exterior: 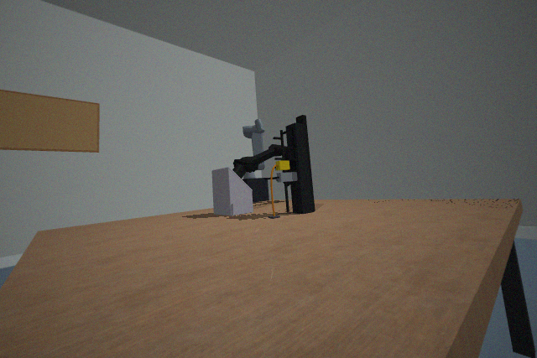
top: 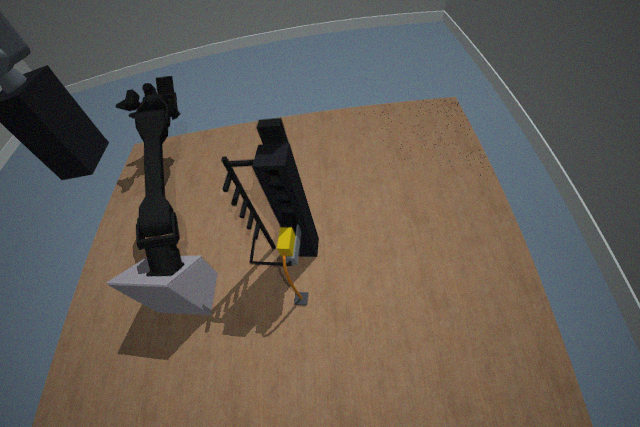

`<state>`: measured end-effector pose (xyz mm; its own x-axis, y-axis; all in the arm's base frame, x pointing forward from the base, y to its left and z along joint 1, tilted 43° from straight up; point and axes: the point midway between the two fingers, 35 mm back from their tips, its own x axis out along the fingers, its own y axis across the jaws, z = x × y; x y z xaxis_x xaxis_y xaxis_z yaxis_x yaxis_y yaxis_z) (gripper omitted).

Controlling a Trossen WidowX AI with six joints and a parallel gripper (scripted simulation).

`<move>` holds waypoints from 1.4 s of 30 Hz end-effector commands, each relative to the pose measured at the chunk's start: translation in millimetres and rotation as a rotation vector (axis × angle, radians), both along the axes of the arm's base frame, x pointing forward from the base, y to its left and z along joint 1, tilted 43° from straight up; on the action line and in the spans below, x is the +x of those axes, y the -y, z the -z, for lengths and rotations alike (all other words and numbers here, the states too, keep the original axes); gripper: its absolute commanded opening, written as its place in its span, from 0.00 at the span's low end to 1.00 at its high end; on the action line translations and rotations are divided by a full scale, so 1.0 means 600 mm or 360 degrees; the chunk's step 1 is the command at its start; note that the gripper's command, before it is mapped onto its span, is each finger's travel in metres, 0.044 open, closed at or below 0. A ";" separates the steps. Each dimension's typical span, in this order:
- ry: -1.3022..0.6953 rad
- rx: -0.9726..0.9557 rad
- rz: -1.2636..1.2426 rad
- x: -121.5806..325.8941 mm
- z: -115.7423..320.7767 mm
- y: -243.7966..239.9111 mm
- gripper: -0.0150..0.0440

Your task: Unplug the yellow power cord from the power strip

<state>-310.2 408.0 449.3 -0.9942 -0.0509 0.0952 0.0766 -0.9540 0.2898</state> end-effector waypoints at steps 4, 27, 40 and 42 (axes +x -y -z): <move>-0.0006 0.0027 0.0048 0.009 -0.002 -0.007 0.75; 0.0055 -0.0211 0.0970 0.387 0.059 -0.176 0.53; 0.0028 -0.0486 0.1572 0.678 0.114 -0.169 0.53; 0.0005 -0.0576 0.1671 0.725 0.127 -0.158 0.53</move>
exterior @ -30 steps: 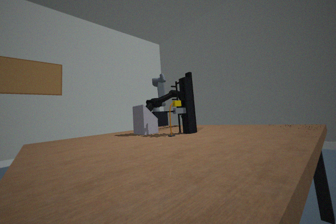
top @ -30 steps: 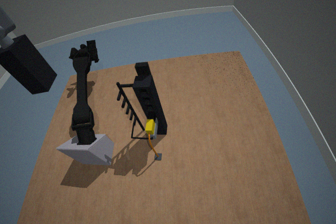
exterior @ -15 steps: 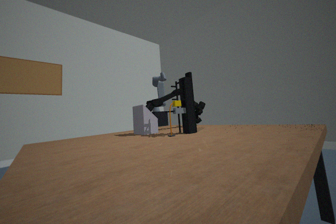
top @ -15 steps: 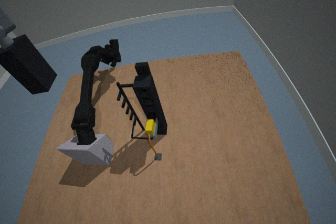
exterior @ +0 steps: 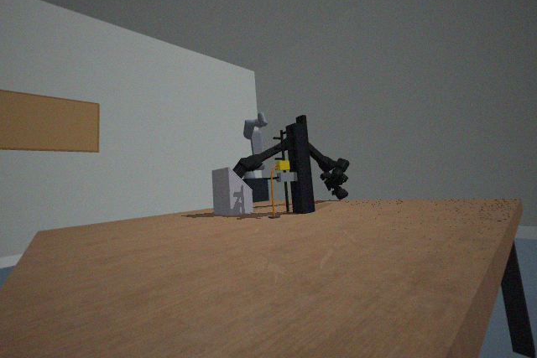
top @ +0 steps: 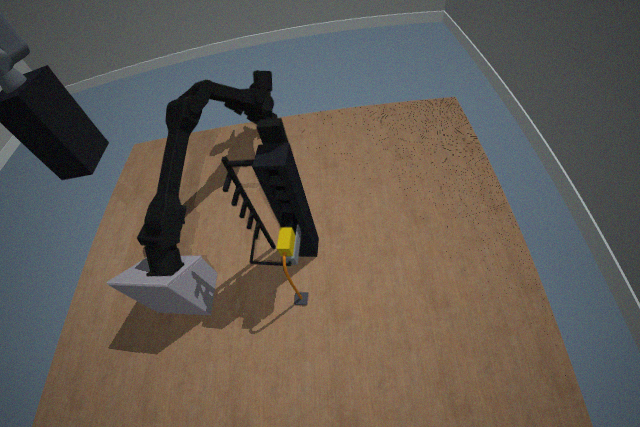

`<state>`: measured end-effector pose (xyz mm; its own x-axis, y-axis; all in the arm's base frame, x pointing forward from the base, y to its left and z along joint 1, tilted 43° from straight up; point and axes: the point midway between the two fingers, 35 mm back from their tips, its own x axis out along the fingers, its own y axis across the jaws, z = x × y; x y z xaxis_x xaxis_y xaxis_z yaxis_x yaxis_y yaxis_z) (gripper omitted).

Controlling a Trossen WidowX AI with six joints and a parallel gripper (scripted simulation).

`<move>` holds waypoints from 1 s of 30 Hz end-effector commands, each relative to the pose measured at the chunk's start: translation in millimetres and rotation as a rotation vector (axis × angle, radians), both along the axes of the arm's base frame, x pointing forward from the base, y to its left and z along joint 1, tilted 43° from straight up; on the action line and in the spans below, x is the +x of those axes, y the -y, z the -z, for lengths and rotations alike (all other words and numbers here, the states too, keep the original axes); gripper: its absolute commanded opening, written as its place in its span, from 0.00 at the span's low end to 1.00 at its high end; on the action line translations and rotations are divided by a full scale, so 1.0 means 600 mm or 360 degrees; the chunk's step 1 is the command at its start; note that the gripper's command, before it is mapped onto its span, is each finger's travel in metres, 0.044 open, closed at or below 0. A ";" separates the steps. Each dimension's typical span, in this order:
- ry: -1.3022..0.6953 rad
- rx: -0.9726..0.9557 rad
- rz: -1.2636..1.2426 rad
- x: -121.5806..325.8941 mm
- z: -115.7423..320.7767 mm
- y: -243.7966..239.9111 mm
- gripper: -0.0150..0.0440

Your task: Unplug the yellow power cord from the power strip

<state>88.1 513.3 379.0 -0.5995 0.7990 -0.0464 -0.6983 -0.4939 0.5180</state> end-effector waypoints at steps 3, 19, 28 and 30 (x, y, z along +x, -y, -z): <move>-0.0126 -0.0180 0.0304 0.132 0.030 0.040 0.53; -0.0676 -0.0654 0.1187 0.451 0.152 0.267 0.53; -0.1113 -0.0868 0.1670 0.561 0.236 0.448 0.53; -0.1208 -0.0903 0.1762 0.576 0.252 0.487 0.53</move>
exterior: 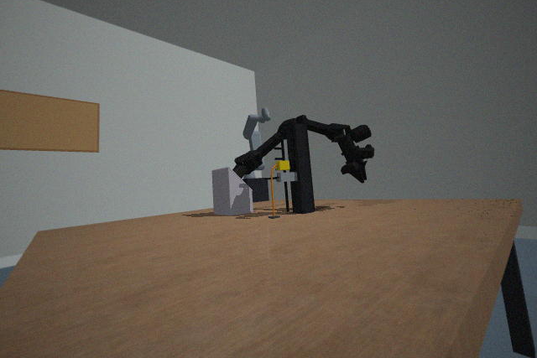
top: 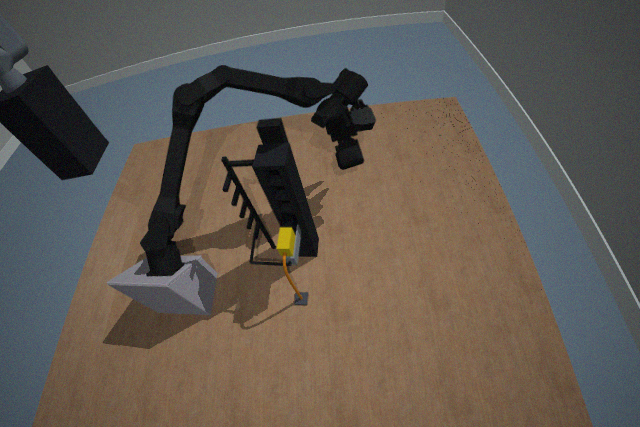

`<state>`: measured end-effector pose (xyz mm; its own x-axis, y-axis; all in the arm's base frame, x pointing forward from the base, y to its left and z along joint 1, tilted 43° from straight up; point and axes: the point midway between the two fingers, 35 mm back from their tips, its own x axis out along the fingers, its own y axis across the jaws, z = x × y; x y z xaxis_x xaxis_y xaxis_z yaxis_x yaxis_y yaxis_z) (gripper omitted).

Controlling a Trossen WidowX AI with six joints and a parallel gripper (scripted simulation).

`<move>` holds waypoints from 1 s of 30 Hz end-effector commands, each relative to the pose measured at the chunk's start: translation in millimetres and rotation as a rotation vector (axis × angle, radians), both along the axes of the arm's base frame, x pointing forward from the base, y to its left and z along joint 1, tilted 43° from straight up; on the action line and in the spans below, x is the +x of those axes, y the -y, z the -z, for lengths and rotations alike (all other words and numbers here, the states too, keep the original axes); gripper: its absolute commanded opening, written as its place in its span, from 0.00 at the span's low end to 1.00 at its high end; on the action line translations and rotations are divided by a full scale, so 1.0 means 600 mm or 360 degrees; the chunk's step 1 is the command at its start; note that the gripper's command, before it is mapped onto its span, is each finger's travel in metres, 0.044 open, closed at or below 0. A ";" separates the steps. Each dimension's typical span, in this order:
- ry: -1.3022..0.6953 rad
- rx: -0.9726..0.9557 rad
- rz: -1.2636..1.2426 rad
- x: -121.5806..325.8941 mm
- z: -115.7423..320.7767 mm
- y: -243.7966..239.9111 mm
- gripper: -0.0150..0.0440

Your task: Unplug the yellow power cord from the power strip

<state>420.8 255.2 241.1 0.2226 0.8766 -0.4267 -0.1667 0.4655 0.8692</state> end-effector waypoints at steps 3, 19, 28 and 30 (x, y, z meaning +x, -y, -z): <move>-0.0241 -0.0068 0.0315 0.037 0.046 0.115 0.53; -0.1011 -0.0131 0.1160 0.000 0.178 0.445 0.53; -0.2132 -0.0061 0.1527 -0.191 0.297 0.539 0.53; -0.2362 -0.0027 0.1570 -0.233 0.307 0.546 0.53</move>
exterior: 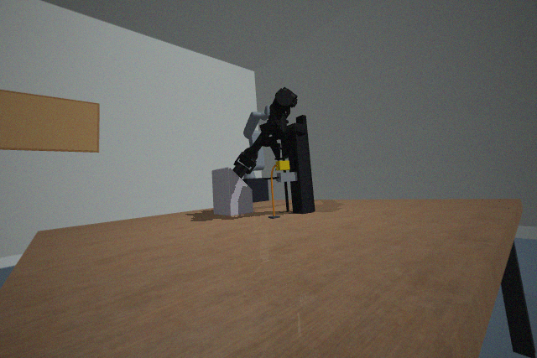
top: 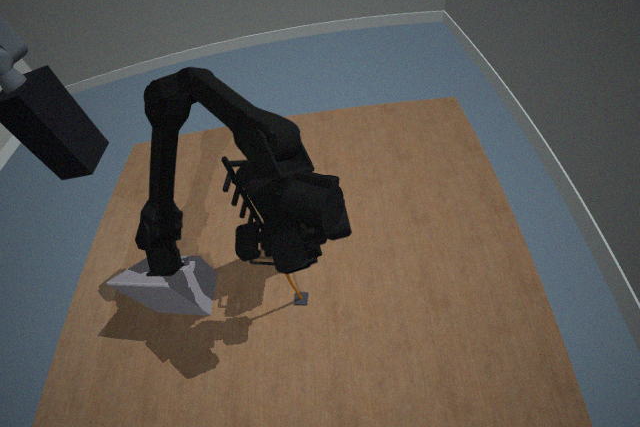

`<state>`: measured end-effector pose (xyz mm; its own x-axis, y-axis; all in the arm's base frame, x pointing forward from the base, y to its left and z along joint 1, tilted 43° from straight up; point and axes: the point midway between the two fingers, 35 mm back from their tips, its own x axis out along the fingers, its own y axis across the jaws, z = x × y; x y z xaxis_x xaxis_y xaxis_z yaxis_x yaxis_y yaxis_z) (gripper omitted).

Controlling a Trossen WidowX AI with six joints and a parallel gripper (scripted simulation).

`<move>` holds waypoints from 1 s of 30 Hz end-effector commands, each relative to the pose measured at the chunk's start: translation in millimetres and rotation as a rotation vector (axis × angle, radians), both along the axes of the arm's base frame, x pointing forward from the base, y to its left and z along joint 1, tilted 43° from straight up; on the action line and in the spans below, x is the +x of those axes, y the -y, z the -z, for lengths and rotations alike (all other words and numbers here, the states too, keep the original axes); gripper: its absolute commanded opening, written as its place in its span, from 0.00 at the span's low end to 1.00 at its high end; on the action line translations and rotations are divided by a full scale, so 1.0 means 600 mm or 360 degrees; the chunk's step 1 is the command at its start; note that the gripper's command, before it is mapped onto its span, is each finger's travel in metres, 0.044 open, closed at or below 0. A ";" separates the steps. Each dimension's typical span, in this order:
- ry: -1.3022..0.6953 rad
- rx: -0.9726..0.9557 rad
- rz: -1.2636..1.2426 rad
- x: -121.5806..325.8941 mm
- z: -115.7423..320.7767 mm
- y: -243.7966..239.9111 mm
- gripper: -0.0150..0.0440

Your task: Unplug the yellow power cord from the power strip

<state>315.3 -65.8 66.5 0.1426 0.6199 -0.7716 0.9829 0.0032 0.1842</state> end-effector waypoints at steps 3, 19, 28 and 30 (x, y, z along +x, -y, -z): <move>-0.0343 0.0141 0.0176 -0.071 0.018 0.013 0.53; -0.0343 0.0141 0.0176 -0.066 0.003 -0.004 0.53; -0.0343 0.0142 0.0176 -0.065 -0.014 -0.021 0.53; -0.0343 0.0142 0.0176 -0.064 -0.017 -0.025 0.53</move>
